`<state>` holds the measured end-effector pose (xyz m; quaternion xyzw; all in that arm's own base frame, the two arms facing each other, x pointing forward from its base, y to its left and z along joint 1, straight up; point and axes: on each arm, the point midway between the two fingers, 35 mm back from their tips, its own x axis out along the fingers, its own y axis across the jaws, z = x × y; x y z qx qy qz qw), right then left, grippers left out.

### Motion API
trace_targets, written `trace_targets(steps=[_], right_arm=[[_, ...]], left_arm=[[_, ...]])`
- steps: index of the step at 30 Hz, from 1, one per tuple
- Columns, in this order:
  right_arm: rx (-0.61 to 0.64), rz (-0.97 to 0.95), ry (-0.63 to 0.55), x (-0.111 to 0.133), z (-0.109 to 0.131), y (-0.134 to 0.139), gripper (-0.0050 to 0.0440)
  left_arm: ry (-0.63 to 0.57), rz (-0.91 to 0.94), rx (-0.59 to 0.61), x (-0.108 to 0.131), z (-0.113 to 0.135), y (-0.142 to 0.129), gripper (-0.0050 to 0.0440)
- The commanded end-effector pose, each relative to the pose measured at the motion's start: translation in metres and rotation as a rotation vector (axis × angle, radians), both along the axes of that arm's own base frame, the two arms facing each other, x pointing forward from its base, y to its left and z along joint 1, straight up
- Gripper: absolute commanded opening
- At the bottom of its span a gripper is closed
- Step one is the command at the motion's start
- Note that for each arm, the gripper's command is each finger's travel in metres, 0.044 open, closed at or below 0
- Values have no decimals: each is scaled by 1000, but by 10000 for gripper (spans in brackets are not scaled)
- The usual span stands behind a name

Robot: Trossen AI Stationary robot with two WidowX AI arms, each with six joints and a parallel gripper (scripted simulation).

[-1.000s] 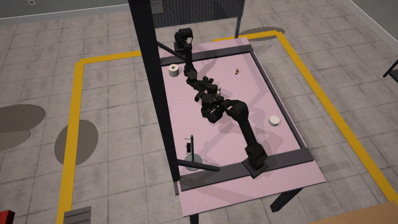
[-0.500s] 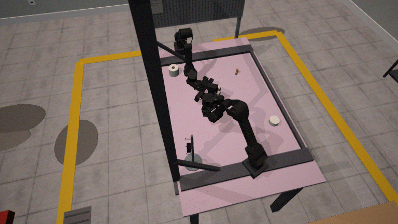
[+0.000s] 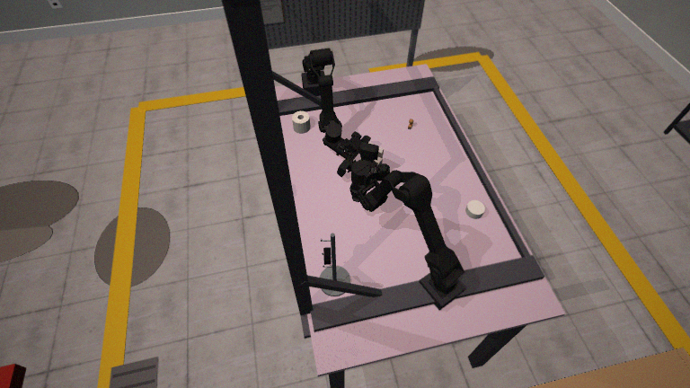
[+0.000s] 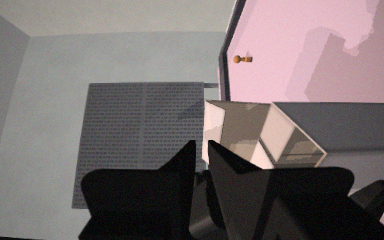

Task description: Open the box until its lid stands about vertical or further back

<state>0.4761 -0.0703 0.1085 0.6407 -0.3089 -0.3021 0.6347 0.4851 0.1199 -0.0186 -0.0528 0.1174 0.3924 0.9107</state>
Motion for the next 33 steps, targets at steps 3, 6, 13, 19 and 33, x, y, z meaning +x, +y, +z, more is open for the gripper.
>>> trace_targets(steps=[3,6,13,19,33], right_arm=[[0,-7,-14,1,8,-3,50],[0,-7,-14,1,8,-3,50],[0,-7,-14,3,8,-6,50],[0,-6,-15,0,11,-2,50],[5,-3,-20,-29,38,34,170]], left_arm=[[-22,-5,1,5,10,-1,239],[-22,-5,1,5,10,-1,239],[-22,-5,1,5,10,-1,239],[-22,-5,1,5,10,-1,239],[-22,-5,1,5,10,-1,359]])
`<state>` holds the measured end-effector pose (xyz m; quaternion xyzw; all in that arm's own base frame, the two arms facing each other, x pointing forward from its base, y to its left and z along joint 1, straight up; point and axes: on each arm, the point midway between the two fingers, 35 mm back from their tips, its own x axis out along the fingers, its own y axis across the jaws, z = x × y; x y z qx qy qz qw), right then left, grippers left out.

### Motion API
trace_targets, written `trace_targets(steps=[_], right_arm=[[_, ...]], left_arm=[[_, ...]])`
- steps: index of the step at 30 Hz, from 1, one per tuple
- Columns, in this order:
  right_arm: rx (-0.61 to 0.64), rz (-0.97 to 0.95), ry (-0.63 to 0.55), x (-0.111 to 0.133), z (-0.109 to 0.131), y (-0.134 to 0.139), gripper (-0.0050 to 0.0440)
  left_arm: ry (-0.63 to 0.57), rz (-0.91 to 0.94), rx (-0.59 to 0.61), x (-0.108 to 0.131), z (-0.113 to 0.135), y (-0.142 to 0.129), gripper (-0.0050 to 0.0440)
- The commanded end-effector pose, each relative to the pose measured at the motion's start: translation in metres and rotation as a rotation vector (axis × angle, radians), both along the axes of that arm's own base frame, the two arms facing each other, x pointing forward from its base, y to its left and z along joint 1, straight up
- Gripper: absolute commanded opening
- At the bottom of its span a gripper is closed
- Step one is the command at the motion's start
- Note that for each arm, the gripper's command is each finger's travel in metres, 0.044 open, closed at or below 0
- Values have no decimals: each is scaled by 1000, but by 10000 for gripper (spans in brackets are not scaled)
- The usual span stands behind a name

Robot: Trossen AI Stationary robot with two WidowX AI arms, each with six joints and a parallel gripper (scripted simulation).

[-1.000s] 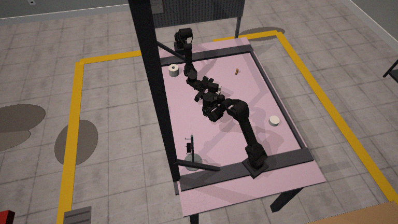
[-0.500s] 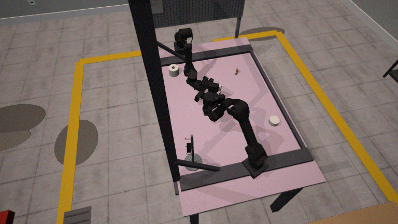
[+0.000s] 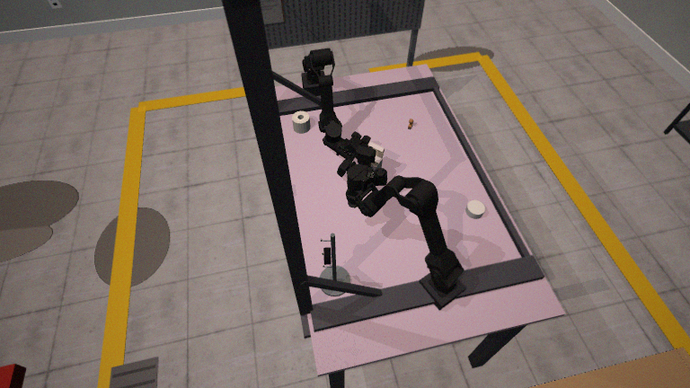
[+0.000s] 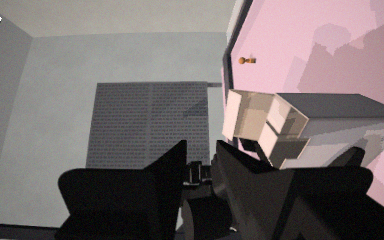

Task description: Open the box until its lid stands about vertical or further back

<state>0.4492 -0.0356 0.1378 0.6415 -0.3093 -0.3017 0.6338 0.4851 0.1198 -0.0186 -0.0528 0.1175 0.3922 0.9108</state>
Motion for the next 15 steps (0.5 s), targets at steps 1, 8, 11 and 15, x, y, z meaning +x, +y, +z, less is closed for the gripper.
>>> trace_targets(steps=[1,8,11,15], right_arm=[[3,-3,-18,-2,9,0,170],[3,-3,-18,-2,9,0,314],[3,-3,-18,-2,9,0,386],[3,-3,-18,-2,9,0,440]], left_arm=[[-22,-5,1,5,10,-1,359],[-22,-5,1,5,10,-1,440],[-22,-5,1,2,10,-4,440],[-23,-2,-3,-23,9,-32,440]])
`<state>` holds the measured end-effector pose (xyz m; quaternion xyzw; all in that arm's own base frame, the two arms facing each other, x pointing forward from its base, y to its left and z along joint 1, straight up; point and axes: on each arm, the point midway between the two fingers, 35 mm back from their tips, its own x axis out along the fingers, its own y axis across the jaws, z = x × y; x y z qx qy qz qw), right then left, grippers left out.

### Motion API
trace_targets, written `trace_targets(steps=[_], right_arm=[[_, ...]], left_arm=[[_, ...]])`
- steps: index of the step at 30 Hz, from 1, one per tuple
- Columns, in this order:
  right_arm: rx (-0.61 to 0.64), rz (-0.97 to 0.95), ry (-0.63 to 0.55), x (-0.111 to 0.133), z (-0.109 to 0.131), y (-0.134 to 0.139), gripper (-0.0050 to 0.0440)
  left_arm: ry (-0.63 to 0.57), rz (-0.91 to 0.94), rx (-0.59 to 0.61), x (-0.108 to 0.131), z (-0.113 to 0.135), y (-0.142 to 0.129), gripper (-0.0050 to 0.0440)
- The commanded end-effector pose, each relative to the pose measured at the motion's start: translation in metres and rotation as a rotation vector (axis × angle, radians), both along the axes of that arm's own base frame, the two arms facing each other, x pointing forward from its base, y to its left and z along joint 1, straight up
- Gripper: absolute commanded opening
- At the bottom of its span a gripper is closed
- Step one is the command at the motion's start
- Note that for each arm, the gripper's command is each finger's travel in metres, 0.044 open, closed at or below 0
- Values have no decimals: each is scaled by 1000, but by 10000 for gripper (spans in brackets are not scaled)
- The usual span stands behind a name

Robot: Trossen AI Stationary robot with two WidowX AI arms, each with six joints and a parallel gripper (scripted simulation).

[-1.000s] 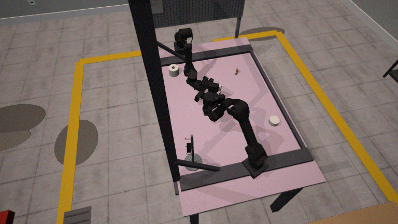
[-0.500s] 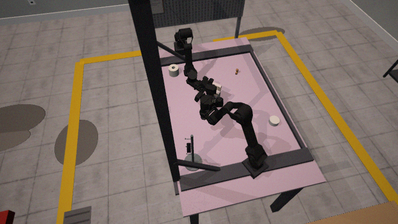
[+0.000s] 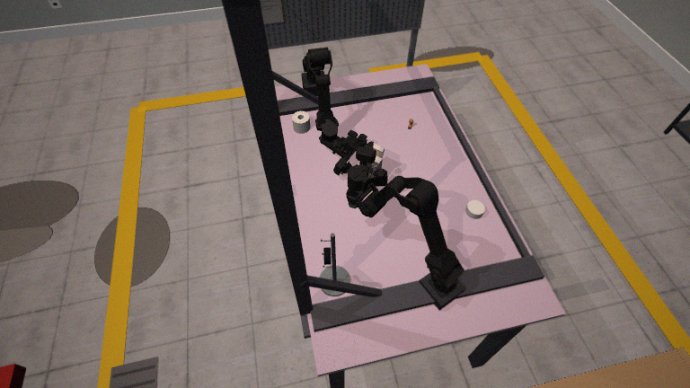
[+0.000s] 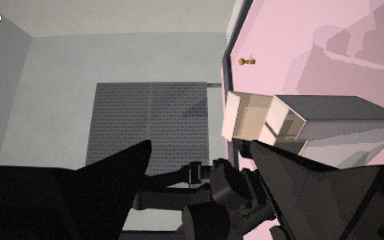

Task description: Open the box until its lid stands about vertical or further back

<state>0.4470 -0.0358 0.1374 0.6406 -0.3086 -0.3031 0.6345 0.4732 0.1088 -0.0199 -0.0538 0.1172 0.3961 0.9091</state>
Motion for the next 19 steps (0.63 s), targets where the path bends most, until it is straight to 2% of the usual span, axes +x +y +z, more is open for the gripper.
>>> trace_targets(steps=[1,9,14,19], right_arm=[[4,-2,-22,0,9,0,440],[4,-2,-22,0,9,0,440],[4,-2,-22,0,9,0,440],[4,-2,-22,0,9,0,440]], left_arm=[[-22,-10,-2,-19,10,-28,440],[-23,-9,-1,-32,11,-40,440],[-18,-17,-1,-28,43,-39,440],[-17,-18,-1,-27,47,-39,440]])
